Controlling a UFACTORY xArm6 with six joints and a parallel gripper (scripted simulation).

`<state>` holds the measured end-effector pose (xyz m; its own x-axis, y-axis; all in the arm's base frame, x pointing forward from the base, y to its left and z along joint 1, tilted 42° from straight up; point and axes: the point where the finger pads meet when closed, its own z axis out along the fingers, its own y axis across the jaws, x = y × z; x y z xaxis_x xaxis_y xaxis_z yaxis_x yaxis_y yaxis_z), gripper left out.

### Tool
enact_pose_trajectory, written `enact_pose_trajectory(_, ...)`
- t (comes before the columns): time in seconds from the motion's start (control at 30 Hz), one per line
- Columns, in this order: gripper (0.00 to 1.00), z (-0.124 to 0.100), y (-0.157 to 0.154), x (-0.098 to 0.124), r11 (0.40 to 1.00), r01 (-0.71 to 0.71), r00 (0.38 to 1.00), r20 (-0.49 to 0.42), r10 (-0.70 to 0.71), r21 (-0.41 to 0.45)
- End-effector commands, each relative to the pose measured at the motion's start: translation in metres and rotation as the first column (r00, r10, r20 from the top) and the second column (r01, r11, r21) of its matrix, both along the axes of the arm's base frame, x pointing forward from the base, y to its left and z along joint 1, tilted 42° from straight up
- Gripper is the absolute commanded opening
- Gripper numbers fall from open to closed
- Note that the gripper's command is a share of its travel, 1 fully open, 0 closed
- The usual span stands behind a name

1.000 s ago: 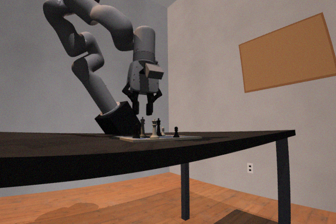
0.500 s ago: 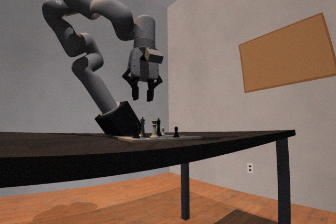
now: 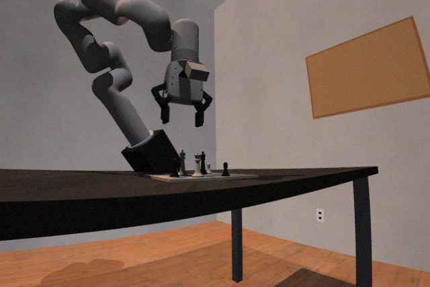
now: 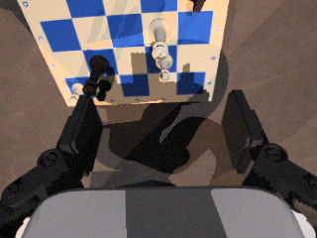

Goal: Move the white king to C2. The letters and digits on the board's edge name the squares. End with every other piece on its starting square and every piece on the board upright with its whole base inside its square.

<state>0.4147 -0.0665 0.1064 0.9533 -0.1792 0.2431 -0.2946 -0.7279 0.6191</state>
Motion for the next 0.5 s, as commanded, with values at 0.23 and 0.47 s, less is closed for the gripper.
enact_pose_trajectory(0.23,1.00,0.002,0.001,0.001,1.000,-0.001,1.000,0.003,0.001,0.001)
enact_pose_trajectory(0.47,1.00,0.013,0.011,0.000,1.000,-0.001,1.000,0.003,0.001,0.001)
